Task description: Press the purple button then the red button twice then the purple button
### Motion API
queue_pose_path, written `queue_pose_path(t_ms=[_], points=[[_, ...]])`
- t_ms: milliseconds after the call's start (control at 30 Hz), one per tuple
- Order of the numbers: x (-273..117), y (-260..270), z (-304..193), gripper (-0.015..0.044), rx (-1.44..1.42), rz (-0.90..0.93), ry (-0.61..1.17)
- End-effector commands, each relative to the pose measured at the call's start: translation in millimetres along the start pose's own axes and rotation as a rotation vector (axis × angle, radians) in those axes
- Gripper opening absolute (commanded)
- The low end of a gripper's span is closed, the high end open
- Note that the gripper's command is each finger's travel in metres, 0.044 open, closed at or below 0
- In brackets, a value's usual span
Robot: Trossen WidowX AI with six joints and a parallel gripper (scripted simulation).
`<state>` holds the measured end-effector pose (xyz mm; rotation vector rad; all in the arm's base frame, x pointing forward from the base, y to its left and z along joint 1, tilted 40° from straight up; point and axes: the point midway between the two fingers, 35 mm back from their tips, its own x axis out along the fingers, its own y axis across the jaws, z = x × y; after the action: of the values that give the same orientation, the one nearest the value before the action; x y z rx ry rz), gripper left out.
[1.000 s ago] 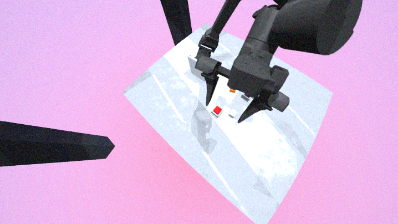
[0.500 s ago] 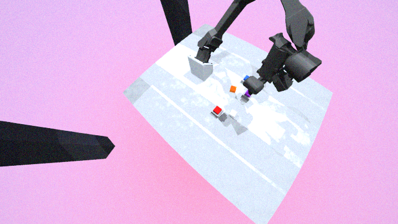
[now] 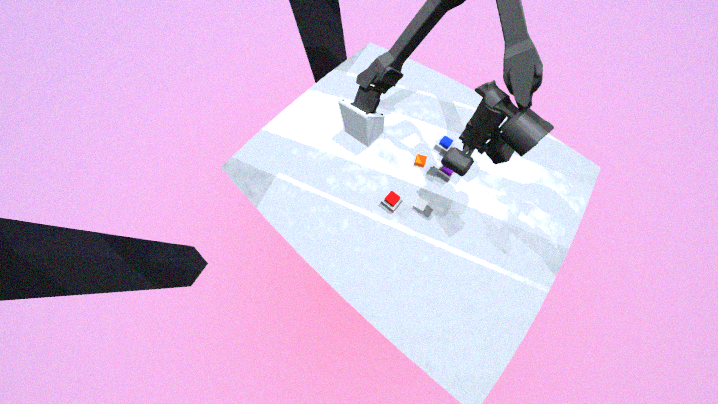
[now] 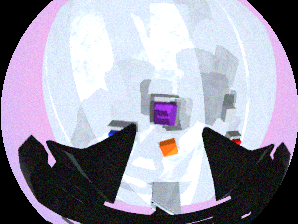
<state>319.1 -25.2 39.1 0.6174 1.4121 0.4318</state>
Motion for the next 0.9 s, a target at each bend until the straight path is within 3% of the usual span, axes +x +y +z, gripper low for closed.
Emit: queue_pose_path(t_ms=[0,233,867], points=[[28,2,-8,0.0190,0.013,0.014,0.023],[28,2,-8,0.0020,0.013,0.014,0.023],[42,2,-8,0.0020,0.013,0.014,0.023]])
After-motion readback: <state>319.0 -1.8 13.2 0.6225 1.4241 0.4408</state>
